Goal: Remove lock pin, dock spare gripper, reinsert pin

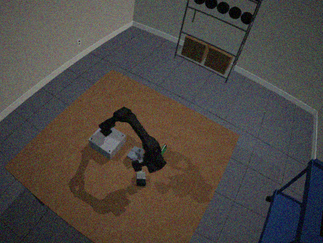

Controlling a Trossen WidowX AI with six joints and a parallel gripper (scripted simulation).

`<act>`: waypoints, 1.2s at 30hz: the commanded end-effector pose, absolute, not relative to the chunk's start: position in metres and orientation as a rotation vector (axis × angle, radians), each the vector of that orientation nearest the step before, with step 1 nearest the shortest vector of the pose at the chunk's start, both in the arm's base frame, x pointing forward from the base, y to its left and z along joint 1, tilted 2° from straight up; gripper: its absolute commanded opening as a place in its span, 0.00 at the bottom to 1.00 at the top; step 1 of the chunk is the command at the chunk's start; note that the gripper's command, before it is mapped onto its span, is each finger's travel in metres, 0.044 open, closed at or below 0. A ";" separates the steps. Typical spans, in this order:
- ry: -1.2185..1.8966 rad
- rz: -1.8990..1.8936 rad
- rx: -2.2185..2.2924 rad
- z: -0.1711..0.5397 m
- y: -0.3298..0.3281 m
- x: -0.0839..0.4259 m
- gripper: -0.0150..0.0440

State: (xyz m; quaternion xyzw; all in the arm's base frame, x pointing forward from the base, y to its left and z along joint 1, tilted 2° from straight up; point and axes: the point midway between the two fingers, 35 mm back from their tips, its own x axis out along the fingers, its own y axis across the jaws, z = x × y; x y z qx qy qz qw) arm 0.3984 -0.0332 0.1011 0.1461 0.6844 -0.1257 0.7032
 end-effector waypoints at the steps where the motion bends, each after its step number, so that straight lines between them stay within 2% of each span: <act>1: 1.416 -0.603 0.637 0.101 -0.072 0.397 1.00; 12: 1.416 -0.603 0.637 0.100 -0.072 0.397 1.00; 23: 1.418 -0.604 0.636 0.033 -0.072 0.402 1.00; 36: 1.418 -0.604 0.636 0.016 -0.071 0.404 1.00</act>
